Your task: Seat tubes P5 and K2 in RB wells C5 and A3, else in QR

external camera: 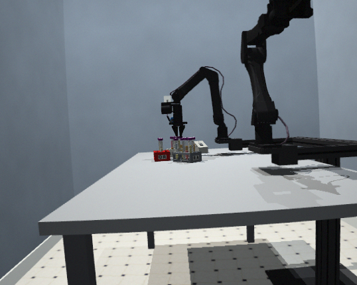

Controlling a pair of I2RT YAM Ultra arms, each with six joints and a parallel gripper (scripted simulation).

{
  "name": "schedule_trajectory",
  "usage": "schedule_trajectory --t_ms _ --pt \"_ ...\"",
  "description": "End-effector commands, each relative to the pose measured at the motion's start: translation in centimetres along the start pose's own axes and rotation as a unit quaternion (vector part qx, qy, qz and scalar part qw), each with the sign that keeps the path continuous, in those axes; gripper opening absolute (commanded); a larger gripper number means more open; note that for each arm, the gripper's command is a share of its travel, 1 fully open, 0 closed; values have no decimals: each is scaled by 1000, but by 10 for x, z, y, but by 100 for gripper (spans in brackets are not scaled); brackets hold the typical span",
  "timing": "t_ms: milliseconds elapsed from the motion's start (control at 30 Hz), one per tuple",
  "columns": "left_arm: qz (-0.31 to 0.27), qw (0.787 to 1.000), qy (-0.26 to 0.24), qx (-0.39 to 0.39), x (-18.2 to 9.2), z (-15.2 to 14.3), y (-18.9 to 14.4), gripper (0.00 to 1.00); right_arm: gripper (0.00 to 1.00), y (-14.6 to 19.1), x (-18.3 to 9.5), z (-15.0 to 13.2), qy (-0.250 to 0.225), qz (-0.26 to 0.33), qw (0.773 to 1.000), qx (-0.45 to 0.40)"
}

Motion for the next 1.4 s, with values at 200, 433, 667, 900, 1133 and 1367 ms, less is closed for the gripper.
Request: schedule_trajectory --t_ms 200,433,667,900,1133,1367 --pt "5 1000 -29 3 -11 25 6 0 24 1 -1 -1 -2 2 1000 -1" --pt "5 1000 -29 3 -11 25 6 0 24 1 -1 -1 -2 2 1000 -1" --pt "5 1000 -29 3 -11 25 6 0 30 1 -1 -1 -2 2 1000 -1" --pt "5 1000 -29 3 -11 25 6 0 30 1 -1 -1 -2 2 1000 -1" --pt "5 1000 -29 3 -11 25 6 0 30 6 -16 -1 -7 14 1000 -2" --pt "5 1000 -29 3 -11 25 6 0 30 7 -29 -1 -7 14 1000 -2"
Point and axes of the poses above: on each arm, the point where the finger pads meet when closed, its own x axis out along the fingers, its own y axis across the jaws, z = x × y, the point moved 1 cm from there along -x, back along the fingers, and after that the axes turned 10 degrees about x, right-handed, at the moved point
